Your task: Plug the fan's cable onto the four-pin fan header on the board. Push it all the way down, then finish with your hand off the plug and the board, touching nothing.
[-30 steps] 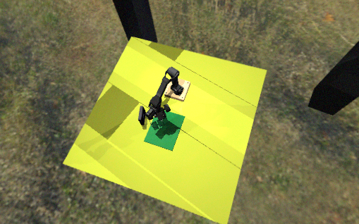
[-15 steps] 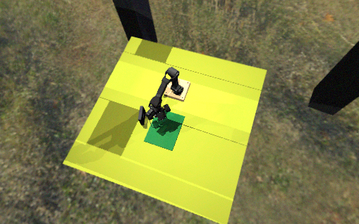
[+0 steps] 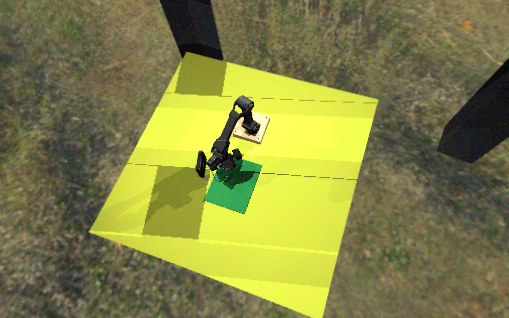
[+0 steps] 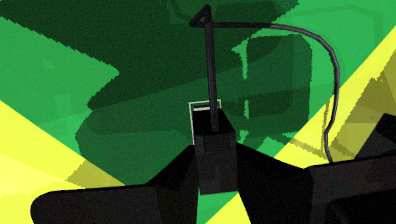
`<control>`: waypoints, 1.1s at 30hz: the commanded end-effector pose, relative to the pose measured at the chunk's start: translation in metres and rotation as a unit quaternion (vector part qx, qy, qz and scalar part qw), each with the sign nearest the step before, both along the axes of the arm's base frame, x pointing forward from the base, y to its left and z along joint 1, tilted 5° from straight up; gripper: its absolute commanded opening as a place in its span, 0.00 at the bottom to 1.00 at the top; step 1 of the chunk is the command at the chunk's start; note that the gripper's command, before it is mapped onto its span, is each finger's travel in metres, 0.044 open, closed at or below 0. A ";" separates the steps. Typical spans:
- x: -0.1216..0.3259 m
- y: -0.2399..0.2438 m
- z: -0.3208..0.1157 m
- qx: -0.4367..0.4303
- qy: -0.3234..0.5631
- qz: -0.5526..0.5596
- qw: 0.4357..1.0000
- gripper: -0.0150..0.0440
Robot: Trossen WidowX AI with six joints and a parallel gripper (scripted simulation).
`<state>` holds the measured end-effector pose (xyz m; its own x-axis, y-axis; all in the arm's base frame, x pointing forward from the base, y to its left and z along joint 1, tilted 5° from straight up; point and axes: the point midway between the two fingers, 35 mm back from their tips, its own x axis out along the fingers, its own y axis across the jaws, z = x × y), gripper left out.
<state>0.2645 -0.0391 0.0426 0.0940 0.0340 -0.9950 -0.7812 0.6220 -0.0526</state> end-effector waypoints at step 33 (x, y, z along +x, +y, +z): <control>-0.005 -0.001 0.047 0.001 0.002 -0.002 1.000 0.69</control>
